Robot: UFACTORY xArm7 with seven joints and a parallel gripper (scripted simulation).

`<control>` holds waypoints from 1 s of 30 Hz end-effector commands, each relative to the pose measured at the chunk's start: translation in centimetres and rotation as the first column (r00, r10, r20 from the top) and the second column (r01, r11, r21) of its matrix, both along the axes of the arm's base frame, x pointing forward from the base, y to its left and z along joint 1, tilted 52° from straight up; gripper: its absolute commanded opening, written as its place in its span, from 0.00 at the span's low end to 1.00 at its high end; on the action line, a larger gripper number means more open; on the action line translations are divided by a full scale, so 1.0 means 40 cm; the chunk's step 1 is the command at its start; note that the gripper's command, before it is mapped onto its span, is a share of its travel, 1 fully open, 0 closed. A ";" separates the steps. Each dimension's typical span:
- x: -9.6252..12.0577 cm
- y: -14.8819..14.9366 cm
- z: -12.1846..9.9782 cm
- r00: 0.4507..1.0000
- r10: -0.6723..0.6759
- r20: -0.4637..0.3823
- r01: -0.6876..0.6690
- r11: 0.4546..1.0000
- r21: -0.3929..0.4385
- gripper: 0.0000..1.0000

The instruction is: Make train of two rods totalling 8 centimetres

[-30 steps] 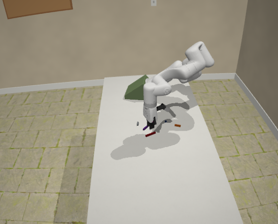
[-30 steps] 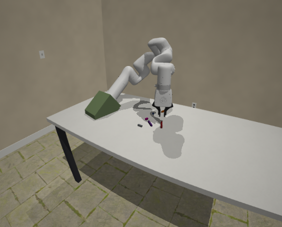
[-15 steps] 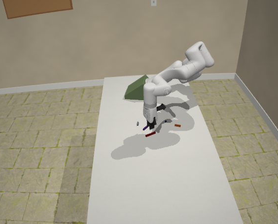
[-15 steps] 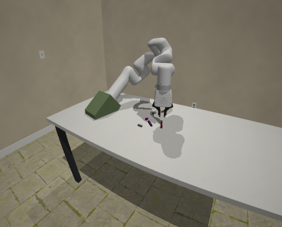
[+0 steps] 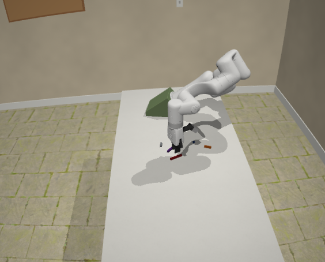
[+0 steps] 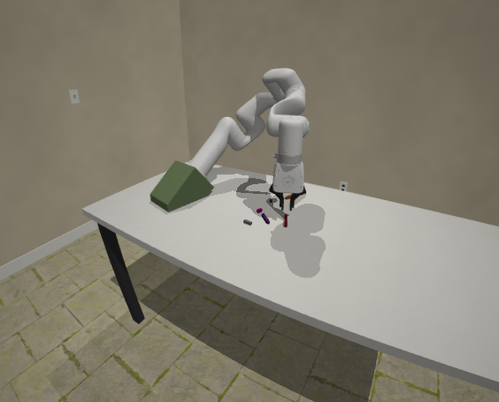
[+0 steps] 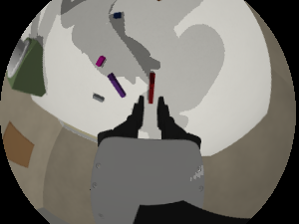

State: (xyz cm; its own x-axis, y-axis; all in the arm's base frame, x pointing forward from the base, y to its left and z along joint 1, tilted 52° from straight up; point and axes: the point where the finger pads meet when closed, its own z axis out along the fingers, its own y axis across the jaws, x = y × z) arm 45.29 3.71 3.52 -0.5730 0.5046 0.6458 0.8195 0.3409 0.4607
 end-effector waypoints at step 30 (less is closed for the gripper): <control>0.005 0.068 -0.055 1.000 -0.003 0.002 0.003 1.000 -0.002 0.24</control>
State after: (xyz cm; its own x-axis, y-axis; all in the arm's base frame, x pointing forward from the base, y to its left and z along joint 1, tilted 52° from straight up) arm 45.35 6.54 1.35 -0.5731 0.5040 0.6462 0.8194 0.3412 0.4606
